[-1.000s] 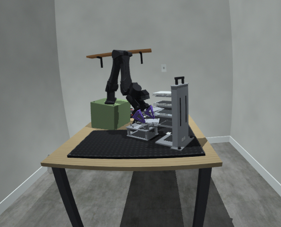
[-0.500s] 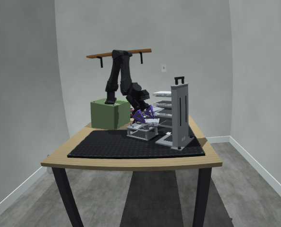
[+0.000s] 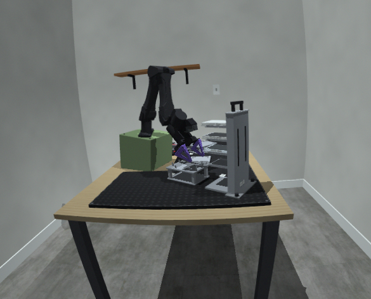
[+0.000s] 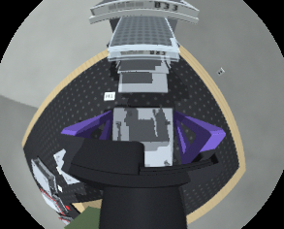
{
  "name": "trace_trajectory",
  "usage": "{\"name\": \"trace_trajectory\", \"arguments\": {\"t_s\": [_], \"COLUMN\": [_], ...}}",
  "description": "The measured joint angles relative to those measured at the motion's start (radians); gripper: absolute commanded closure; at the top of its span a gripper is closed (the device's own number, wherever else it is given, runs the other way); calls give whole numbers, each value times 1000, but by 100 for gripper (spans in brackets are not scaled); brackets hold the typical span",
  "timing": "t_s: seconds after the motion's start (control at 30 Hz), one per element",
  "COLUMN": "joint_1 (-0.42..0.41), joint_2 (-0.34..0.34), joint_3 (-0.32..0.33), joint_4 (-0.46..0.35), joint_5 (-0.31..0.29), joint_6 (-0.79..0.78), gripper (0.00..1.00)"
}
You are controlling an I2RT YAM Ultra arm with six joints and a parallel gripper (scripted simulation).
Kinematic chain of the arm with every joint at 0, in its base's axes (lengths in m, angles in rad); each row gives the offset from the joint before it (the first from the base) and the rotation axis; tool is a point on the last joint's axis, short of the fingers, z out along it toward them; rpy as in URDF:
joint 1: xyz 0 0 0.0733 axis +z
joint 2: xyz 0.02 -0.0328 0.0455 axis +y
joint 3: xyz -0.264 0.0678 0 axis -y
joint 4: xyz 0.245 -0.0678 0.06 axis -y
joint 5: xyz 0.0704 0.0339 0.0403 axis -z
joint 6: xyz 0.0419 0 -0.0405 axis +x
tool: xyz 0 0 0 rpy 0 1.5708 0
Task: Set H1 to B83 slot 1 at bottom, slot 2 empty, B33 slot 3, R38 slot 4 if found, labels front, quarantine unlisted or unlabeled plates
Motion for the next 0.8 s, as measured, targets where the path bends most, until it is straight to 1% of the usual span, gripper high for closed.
{"name": "trace_trajectory", "arguments": {"t_s": [0.33,0.63,0.8], "joint_1": [0,-16,-23], "joint_2": [-1,-27,-35], "joint_3": [-2,-64,-86], "joint_4": [7,37,50], "joint_5": [0,-9,-14], "joint_6": [-1,-10,-14], "gripper": [0,0,0]}}
